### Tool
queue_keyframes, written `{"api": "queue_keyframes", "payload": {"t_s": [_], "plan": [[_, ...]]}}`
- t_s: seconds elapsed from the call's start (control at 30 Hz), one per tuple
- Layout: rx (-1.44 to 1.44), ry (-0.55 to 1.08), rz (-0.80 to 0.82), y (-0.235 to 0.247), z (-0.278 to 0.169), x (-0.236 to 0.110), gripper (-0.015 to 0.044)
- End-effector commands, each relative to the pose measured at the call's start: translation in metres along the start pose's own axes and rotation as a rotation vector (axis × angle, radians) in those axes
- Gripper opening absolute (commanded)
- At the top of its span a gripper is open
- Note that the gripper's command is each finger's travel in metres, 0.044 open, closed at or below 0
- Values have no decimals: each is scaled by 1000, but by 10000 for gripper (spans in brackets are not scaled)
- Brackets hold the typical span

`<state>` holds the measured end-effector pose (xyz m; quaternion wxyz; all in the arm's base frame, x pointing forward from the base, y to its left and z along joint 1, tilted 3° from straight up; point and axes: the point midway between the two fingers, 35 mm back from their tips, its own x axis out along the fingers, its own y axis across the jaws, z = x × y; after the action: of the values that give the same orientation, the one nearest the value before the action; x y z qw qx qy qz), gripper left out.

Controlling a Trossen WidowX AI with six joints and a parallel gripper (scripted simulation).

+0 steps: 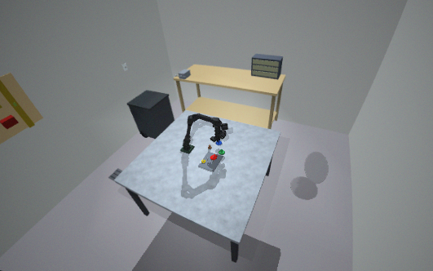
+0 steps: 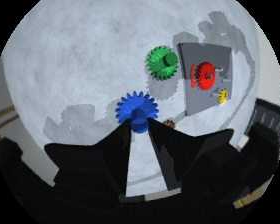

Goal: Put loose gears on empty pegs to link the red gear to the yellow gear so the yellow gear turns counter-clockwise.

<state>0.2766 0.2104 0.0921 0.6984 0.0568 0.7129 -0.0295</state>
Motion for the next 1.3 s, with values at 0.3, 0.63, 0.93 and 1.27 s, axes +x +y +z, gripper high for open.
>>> {"api": "queue_keyframes", "payload": {"t_s": [0.3,0.63,0.93,1.27], "plan": [[4,-6,4,2,1,-28,0],[3,-4,3,1,0,-49,0],[1,-2,2,0,-2,-67,0],[0,0,1,-2,-5,-88,0]]}}
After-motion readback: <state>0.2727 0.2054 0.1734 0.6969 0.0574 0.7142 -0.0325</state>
